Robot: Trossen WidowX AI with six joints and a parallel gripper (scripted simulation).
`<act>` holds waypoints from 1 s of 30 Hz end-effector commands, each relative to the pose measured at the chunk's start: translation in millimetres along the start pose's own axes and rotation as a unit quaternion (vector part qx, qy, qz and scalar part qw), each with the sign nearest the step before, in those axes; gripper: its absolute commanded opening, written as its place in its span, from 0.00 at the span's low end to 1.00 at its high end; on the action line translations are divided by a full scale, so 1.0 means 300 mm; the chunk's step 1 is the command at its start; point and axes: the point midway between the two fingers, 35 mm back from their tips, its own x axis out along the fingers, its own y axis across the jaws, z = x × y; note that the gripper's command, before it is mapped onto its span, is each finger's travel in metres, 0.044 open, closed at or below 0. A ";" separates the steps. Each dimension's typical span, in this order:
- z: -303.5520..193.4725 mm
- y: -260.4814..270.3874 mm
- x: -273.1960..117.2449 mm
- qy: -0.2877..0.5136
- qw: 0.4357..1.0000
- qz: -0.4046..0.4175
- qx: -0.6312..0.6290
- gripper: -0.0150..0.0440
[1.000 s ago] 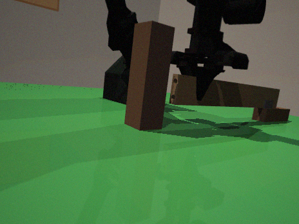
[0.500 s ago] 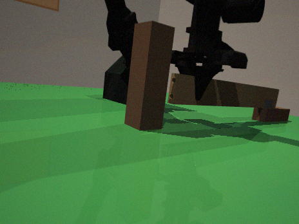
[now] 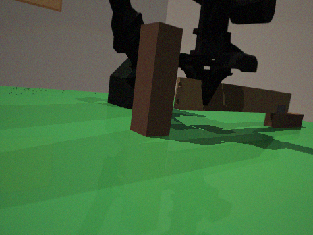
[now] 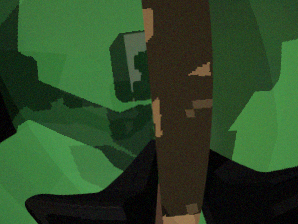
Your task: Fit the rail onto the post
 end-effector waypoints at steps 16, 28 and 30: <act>-0.023 -0.001 -0.002 0.002 1.000 -0.001 -0.001 0.25; -0.035 -0.001 -0.005 0.002 1.000 -0.001 -0.001 0.25; -0.038 -0.001 -0.006 0.002 1.000 -0.001 -0.001 0.25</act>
